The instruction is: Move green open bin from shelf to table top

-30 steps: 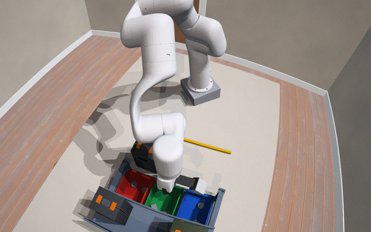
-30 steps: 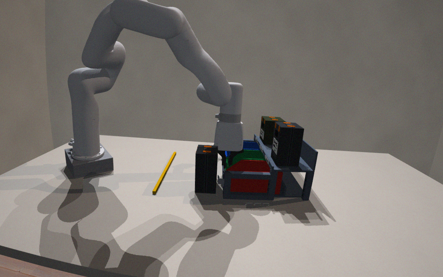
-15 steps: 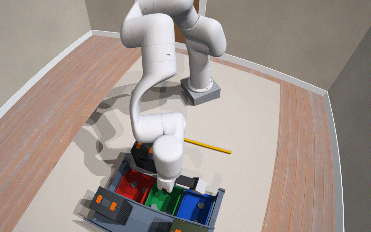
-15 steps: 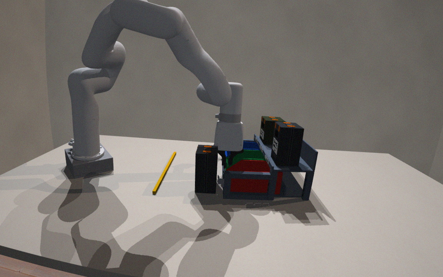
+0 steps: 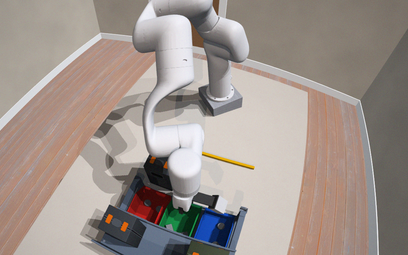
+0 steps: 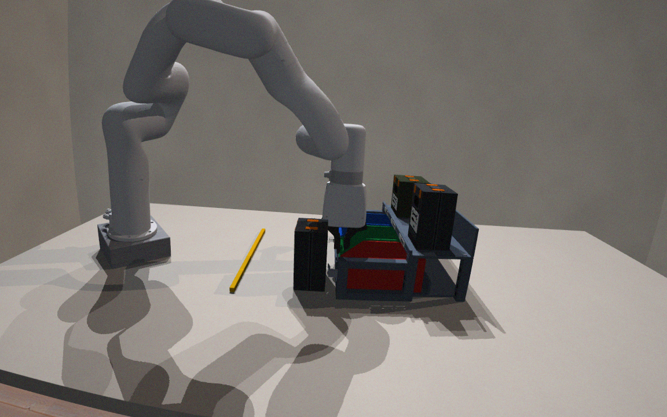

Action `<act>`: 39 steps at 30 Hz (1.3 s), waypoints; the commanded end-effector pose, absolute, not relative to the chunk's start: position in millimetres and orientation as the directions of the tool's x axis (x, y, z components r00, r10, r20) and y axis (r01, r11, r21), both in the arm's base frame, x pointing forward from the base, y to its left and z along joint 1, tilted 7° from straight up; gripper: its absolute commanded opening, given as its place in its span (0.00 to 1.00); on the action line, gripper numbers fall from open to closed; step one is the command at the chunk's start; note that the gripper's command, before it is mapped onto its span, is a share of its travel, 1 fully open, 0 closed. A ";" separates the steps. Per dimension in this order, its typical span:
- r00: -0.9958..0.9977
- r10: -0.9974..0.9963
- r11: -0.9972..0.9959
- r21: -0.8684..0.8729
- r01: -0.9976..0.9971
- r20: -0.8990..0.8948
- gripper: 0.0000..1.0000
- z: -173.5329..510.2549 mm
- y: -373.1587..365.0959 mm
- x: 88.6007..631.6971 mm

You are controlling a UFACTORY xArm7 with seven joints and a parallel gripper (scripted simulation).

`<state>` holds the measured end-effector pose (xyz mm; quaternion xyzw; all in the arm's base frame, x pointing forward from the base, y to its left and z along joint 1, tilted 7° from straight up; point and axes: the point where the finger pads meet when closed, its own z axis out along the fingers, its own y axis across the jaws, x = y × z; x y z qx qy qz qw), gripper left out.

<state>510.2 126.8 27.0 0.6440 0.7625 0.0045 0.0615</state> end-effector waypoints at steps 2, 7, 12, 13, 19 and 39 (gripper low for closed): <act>-0.163 0.983 0.171 0.090 0.981 -0.088 0.00 32.0 127.8 511.3; -0.163 0.983 0.171 0.090 0.981 -0.088 0.00 36.7 128.1 510.8; -0.163 0.983 0.171 0.090 0.981 -0.088 0.00 36.7 128.1 510.8; -0.163 0.983 0.171 0.090 0.981 -0.088 0.00 36.7 128.1 510.8; -0.163 0.983 0.171 0.090 0.981 -0.088 0.00 41.4 128.4 510.3; -0.163 0.983 0.171 0.091 0.981 -0.088 0.00 45.7 123.9 480.1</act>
